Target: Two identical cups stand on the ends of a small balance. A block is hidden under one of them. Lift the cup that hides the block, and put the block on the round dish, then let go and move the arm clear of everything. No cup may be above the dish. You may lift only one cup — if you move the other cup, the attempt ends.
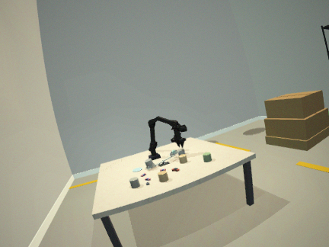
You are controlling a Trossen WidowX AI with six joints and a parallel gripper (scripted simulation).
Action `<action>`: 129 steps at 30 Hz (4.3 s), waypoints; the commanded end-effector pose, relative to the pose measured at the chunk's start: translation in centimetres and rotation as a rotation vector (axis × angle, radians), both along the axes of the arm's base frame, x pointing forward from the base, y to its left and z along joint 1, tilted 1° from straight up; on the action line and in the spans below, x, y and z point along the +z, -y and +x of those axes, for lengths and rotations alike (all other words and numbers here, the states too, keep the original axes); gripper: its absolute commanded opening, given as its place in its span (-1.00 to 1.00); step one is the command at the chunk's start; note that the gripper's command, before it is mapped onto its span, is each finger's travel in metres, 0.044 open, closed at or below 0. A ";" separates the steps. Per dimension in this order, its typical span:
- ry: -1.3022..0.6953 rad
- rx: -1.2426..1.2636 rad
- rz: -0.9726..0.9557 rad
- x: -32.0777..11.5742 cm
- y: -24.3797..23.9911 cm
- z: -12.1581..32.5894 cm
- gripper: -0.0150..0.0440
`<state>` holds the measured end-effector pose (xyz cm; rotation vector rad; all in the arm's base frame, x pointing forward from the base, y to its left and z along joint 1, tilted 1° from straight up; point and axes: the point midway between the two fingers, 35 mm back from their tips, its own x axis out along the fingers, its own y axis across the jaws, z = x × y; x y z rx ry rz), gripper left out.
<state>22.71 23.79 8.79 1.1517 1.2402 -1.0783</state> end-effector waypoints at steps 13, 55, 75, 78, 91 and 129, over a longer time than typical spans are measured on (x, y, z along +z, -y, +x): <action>0.039 0.445 0.005 1.5 1.0 1.5 0.39; 0.126 1.711 -0.106 4.7 6.8 5.9 0.39; 0.047 2.391 -0.136 5.1 9.8 6.7 0.39; 0.036 2.493 -0.133 5.1 10.2 6.8 0.39; 0.012 2.714 -0.121 5.2 11.2 7.0 0.39; 0.012 2.714 -0.121 0.1 11.2 7.2 -0.03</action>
